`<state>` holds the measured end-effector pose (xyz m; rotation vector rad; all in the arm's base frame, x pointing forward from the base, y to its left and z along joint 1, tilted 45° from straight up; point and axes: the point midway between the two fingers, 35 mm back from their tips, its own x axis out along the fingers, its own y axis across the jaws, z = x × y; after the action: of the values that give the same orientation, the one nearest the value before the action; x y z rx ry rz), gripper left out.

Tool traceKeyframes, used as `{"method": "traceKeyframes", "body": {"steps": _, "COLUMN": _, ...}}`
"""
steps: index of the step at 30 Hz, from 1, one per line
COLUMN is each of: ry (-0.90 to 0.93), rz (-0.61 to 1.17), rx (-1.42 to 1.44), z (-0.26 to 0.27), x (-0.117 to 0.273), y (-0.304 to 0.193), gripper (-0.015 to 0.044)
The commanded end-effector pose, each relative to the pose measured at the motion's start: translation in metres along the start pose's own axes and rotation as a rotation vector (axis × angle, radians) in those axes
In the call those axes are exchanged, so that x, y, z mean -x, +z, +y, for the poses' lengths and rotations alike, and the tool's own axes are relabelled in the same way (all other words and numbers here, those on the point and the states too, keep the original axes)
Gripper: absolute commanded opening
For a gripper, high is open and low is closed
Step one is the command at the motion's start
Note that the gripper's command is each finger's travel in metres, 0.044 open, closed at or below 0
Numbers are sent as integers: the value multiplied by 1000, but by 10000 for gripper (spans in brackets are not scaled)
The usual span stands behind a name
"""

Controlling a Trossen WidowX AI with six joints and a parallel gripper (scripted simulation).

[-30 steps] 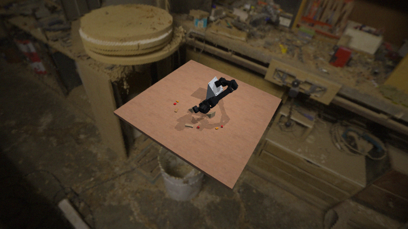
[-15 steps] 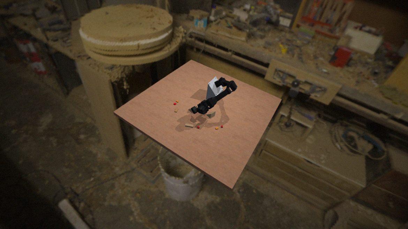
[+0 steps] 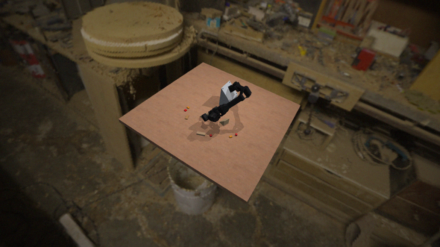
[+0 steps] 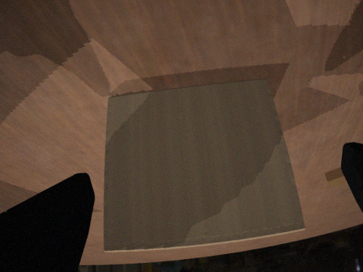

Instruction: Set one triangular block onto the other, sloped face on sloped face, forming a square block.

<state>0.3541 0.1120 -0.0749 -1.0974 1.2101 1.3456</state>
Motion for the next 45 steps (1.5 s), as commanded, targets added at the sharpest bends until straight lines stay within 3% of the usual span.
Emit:
{"method": "traceKeyframes", "body": {"steps": 1, "ry": 17, "rz": 9, "rx": -4, "z": 5, "x": -11, "y": -1, "gripper": 440}}
{"method": "traceKeyframes", "body": {"steps": 20, "ry": 17, "rz": 7, "rx": 0, "z": 8, "x": -36, "y": -2, "gripper": 440}}
{"method": "traceKeyframes", "body": {"steps": 24, "ry": 17, "rz": 7, "rx": 0, "z": 8, "x": -36, "y": -2, "gripper": 335}}
{"method": "traceKeyframes", "body": {"steps": 34, "ry": 17, "rz": 7, "rx": 0, "z": 8, "x": -36, "y": -2, "gripper": 268}}
{"method": "traceKeyframes", "body": {"steps": 44, "ry": 13, "rz": -9, "rx": 1, "z": 6, "x": -32, "y": -5, "gripper": 6}}
{"method": "traceKeyframes", "body": {"steps": 45, "ry": 14, "rz": -34, "rx": 0, "z": 6, "x": -32, "y": -6, "gripper": 0}}
